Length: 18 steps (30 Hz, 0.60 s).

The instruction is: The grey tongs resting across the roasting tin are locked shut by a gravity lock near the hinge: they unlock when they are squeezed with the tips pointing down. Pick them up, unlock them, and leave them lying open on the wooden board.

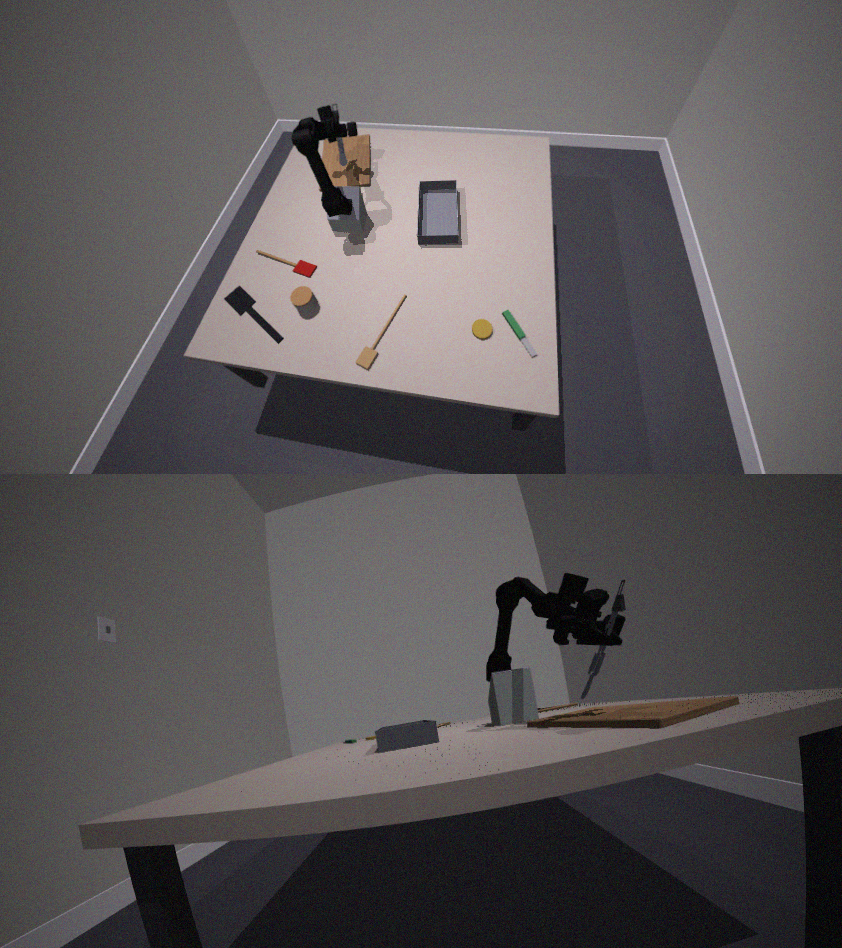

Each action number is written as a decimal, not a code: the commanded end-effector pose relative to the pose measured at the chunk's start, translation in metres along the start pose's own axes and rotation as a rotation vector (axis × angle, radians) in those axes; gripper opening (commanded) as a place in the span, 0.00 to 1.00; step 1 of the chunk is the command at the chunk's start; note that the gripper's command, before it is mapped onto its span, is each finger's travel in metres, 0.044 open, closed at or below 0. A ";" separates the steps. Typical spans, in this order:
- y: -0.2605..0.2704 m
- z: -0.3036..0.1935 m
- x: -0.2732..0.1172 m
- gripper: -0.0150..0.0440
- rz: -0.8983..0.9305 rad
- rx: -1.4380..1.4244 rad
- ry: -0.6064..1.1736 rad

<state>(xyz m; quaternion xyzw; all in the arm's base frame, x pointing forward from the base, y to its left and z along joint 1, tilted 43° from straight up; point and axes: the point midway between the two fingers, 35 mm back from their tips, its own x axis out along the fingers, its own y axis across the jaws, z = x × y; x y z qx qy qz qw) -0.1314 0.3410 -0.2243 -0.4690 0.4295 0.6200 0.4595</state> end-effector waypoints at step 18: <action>0.001 0.004 0.022 0.00 0.001 -0.011 0.235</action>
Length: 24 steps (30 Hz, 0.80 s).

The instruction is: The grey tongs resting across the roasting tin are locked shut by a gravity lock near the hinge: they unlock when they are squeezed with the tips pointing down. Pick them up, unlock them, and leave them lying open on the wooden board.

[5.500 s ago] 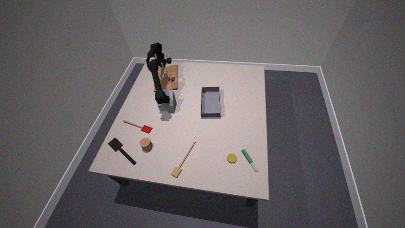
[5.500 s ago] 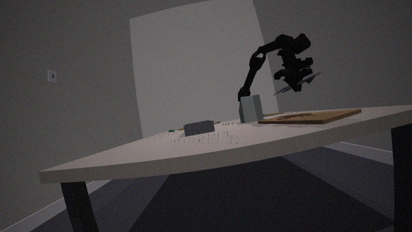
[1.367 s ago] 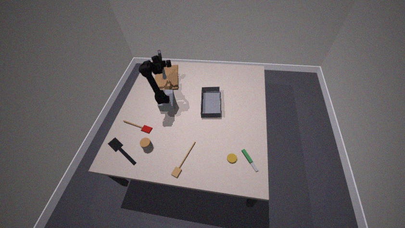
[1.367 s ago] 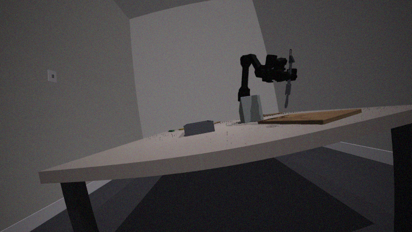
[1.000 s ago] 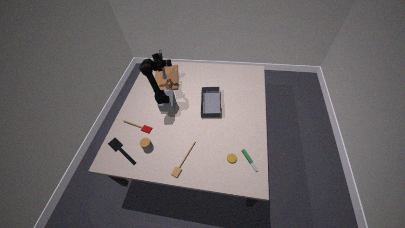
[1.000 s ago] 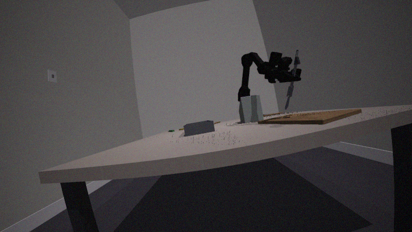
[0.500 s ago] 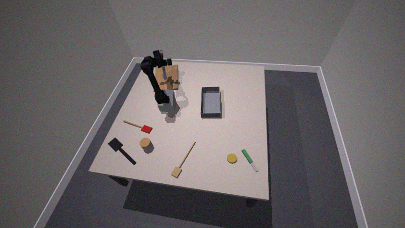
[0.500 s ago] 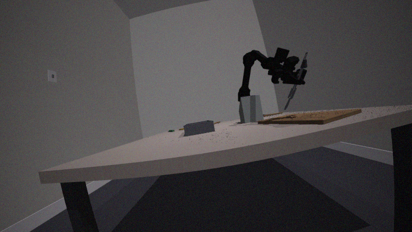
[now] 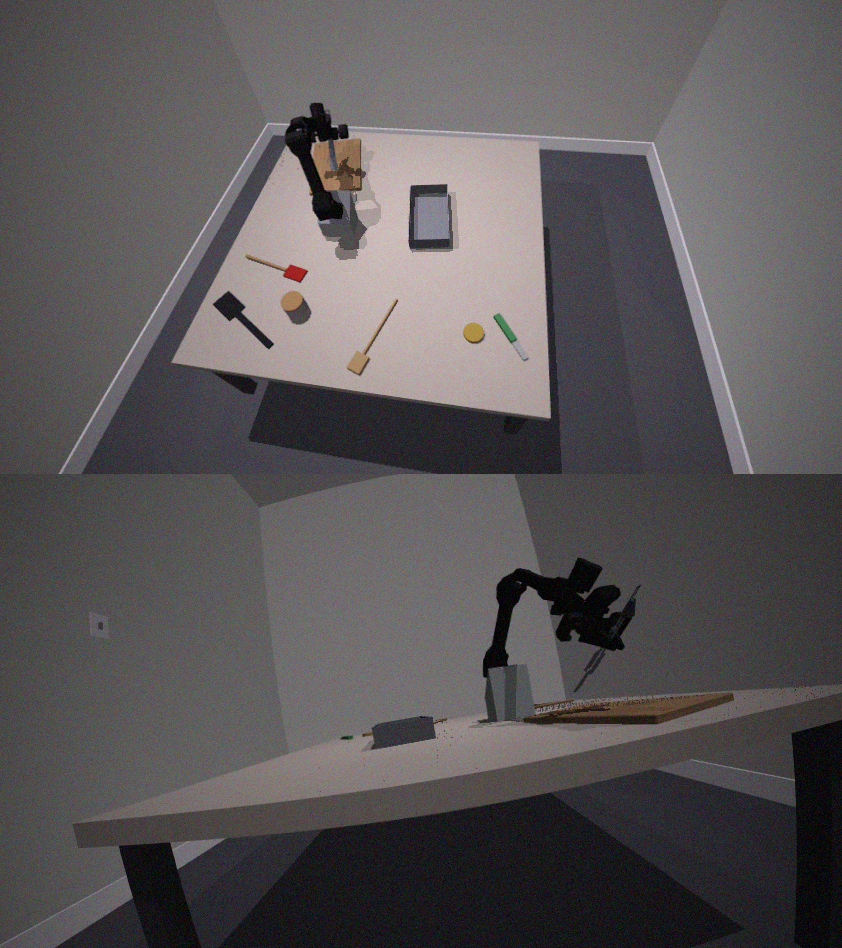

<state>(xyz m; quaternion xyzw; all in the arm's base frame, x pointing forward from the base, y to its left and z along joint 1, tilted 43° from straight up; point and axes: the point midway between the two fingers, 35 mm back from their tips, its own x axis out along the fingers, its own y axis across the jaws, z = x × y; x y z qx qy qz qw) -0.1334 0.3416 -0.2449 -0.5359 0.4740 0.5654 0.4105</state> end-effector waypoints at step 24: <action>0.002 -0.002 0.003 0.00 0.011 0.000 0.309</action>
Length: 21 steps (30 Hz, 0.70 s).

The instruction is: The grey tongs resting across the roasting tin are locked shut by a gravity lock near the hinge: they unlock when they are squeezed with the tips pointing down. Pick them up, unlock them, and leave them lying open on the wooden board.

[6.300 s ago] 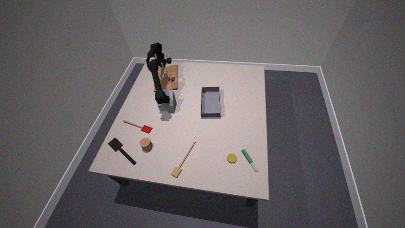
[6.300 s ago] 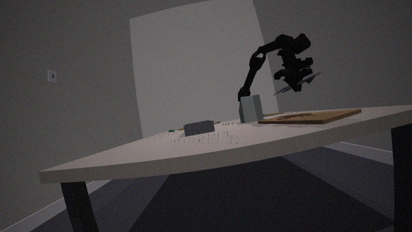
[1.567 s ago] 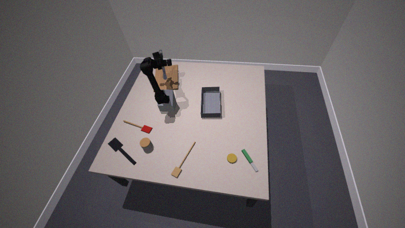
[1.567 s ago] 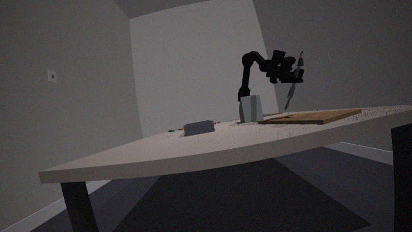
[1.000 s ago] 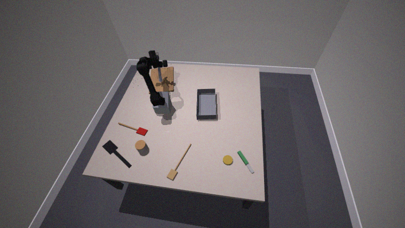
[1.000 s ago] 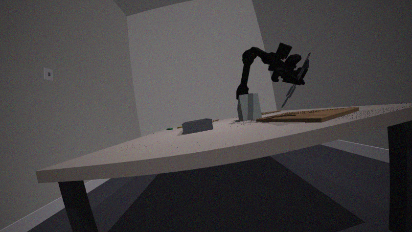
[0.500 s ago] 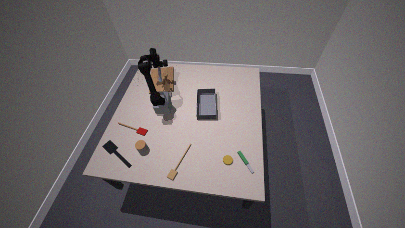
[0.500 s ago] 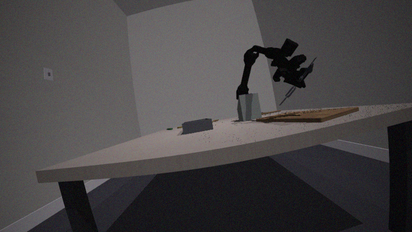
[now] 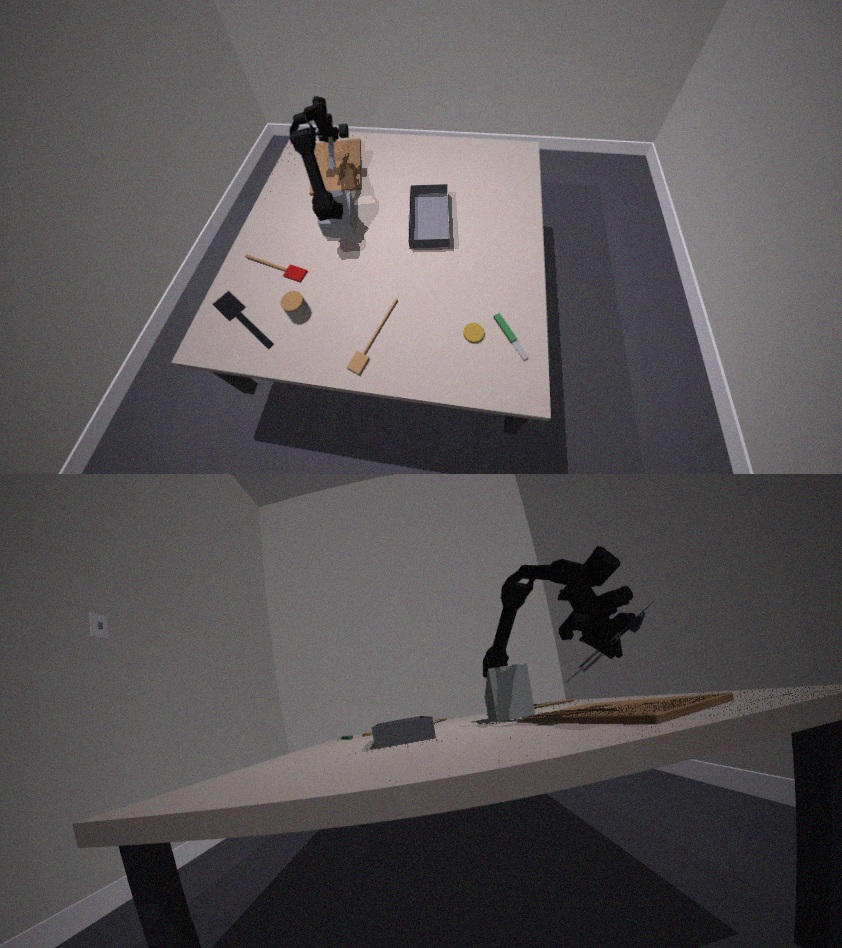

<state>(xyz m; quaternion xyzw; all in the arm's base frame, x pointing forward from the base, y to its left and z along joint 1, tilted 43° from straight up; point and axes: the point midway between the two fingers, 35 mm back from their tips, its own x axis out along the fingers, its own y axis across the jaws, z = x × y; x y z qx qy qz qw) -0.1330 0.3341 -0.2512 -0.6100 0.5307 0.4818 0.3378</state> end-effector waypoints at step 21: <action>0.004 -0.013 -0.014 0.00 0.020 0.002 0.268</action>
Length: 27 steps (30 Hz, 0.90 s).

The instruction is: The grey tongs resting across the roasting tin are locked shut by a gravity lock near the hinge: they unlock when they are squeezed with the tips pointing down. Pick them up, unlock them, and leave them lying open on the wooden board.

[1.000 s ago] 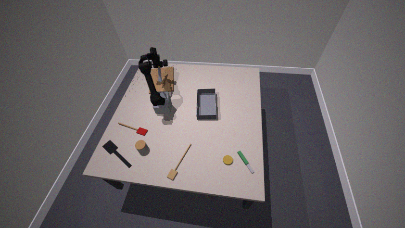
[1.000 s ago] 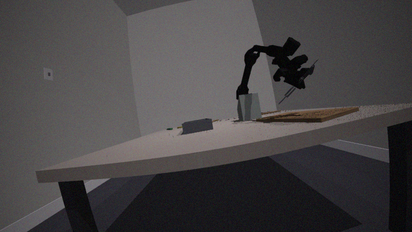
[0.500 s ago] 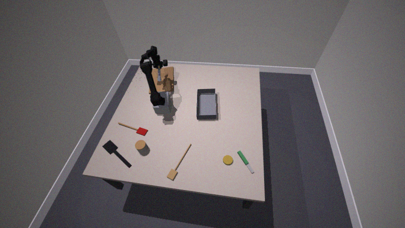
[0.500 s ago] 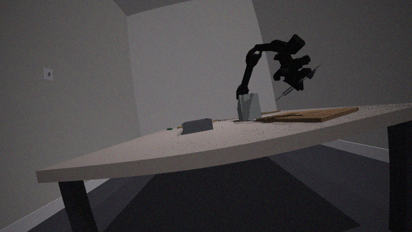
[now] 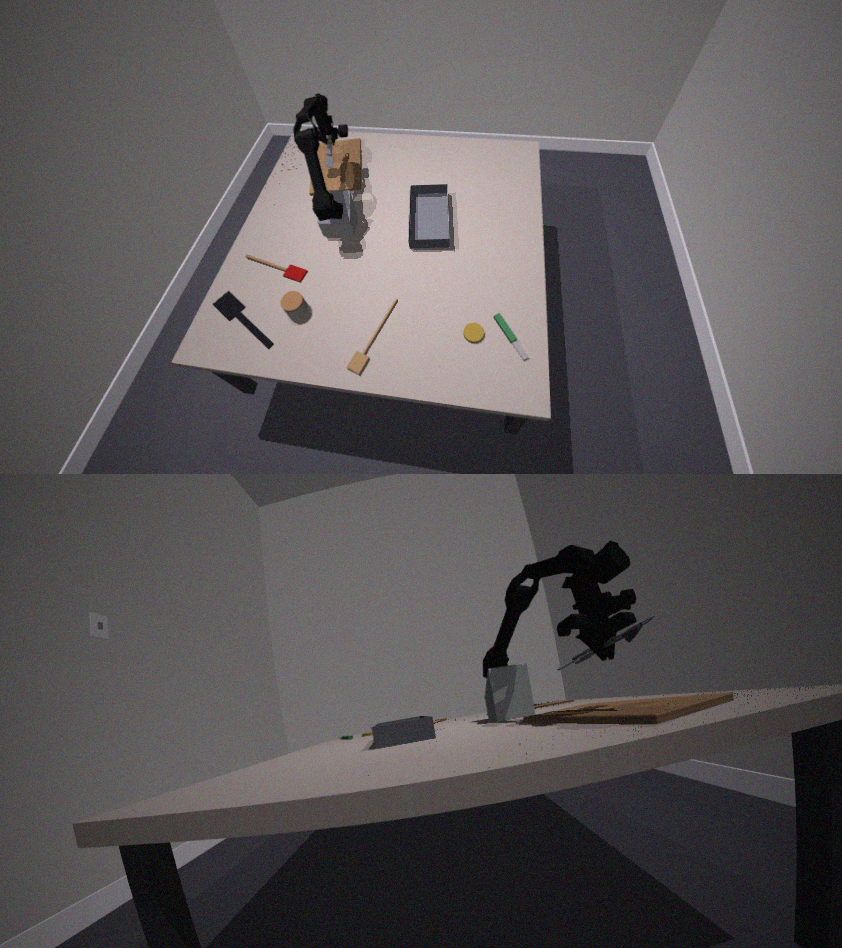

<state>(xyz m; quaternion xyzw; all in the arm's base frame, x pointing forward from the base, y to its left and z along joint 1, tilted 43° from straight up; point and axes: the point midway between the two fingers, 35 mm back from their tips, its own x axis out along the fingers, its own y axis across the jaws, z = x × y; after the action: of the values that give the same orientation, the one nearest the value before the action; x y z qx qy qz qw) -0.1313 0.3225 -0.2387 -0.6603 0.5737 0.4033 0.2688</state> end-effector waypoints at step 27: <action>0.003 -0.005 0.012 0.00 0.010 -0.003 0.045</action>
<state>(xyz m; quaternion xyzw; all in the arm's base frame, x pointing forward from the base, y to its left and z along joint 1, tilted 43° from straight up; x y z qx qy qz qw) -0.1324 0.3144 -0.2423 -0.6694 0.5811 0.3891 0.2507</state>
